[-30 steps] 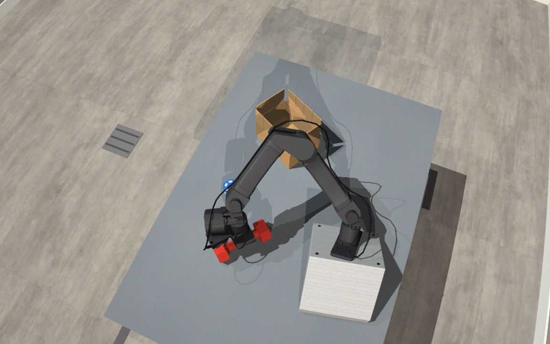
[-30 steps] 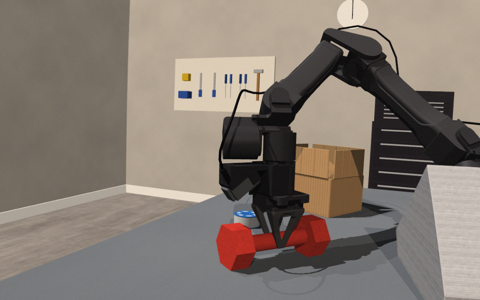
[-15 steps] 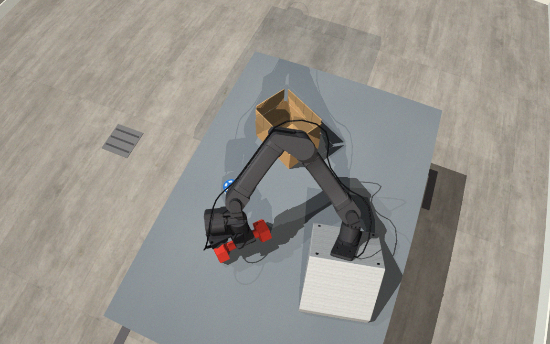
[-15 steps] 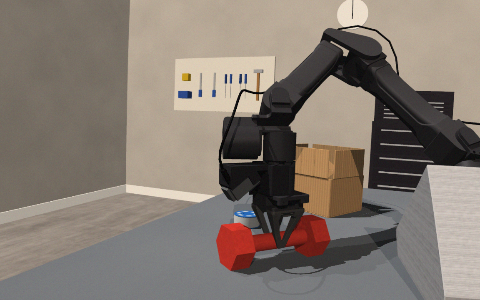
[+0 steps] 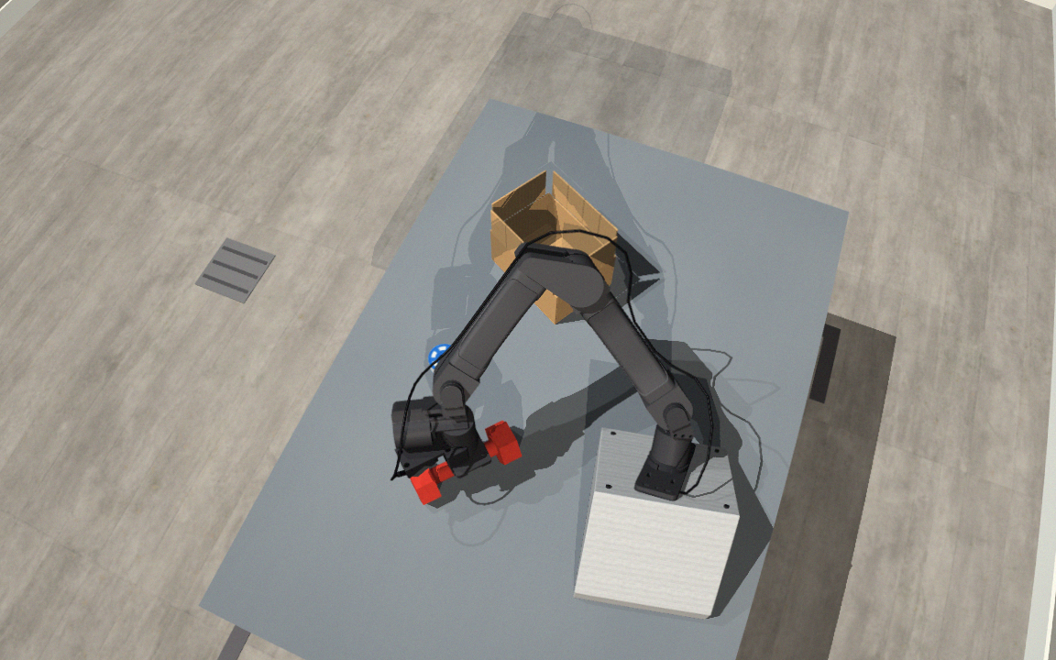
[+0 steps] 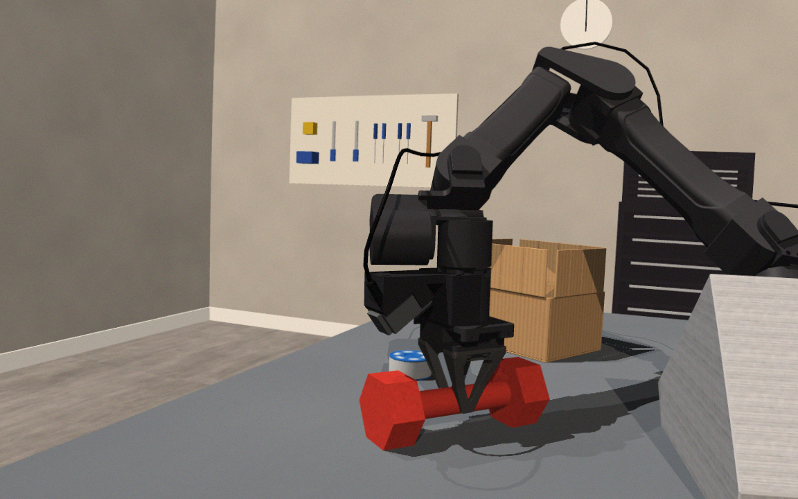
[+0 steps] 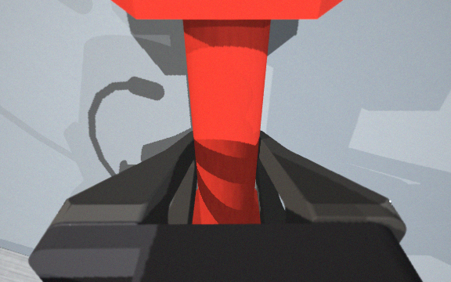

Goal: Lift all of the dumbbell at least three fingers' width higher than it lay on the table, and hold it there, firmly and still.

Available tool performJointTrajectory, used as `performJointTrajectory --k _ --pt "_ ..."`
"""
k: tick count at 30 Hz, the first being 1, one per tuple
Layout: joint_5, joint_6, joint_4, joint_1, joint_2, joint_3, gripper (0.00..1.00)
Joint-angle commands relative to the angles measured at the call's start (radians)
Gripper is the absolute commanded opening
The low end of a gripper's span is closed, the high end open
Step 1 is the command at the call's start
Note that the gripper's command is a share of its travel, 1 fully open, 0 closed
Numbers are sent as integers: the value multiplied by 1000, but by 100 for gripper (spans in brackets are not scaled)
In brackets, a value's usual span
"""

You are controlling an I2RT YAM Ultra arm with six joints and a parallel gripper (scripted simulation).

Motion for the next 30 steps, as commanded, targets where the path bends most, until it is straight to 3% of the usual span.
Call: performJointTrajectory --k 1,30 --pt "-5 -5 25 19 -11 -16 0" --pt "-23 65 -114 72 -70 60 0"
